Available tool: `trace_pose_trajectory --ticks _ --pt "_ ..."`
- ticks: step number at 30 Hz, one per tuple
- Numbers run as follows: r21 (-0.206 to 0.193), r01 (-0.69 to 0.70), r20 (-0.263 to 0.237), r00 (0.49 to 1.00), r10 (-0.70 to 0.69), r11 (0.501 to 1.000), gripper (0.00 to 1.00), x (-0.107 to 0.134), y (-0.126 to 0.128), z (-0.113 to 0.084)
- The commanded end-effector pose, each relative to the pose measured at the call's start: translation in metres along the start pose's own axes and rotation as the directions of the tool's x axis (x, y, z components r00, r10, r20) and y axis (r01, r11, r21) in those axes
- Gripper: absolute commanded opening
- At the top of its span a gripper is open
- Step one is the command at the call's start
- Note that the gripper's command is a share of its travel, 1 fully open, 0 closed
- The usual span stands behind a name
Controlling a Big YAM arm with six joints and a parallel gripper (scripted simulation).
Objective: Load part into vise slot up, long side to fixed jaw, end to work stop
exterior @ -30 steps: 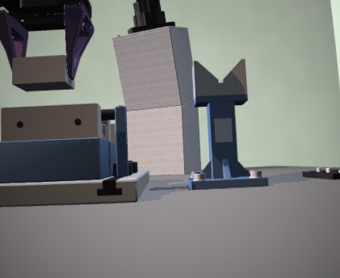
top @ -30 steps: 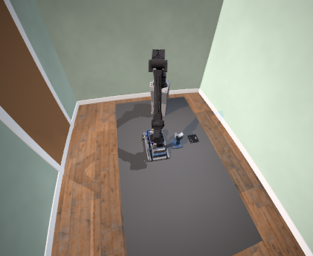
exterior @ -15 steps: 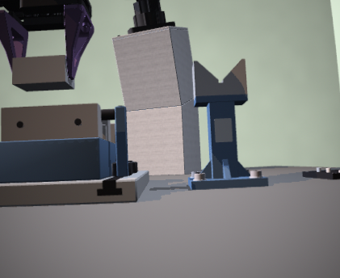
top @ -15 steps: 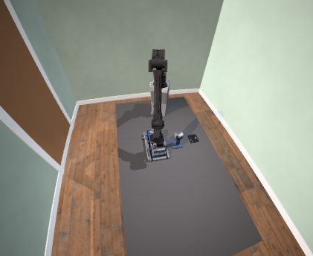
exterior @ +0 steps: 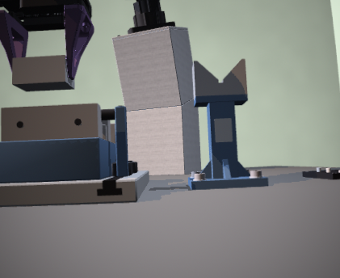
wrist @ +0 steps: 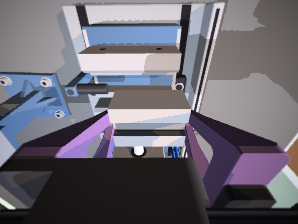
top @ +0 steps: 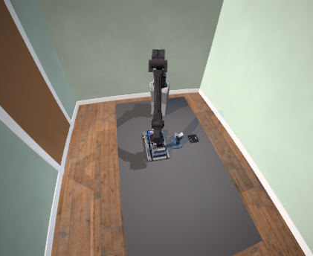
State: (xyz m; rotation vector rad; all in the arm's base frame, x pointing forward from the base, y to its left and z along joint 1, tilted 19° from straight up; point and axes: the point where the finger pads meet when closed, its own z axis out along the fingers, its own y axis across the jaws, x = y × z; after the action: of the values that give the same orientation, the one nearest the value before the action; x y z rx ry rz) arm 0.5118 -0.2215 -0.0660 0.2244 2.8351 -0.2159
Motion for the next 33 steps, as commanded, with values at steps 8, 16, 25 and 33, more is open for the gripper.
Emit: trace_pose_trajectory --ticks 8,16,25,33 --pt "0.01 0.001 0.04 0.999 -0.002 1.0 0.0 -0.018 -0.011 -0.001" --pt "0.006 0.004 0.025 1.0 -0.004 1.0 0.0 -0.013 -0.01 0.007" --pt "0.007 0.002 0.029 1.0 -0.003 1.0 0.0 -0.012 -0.01 0.011" --pt "0.006 0.003 0.022 1.0 -0.003 1.0 0.0 -0.012 -0.01 0.019"
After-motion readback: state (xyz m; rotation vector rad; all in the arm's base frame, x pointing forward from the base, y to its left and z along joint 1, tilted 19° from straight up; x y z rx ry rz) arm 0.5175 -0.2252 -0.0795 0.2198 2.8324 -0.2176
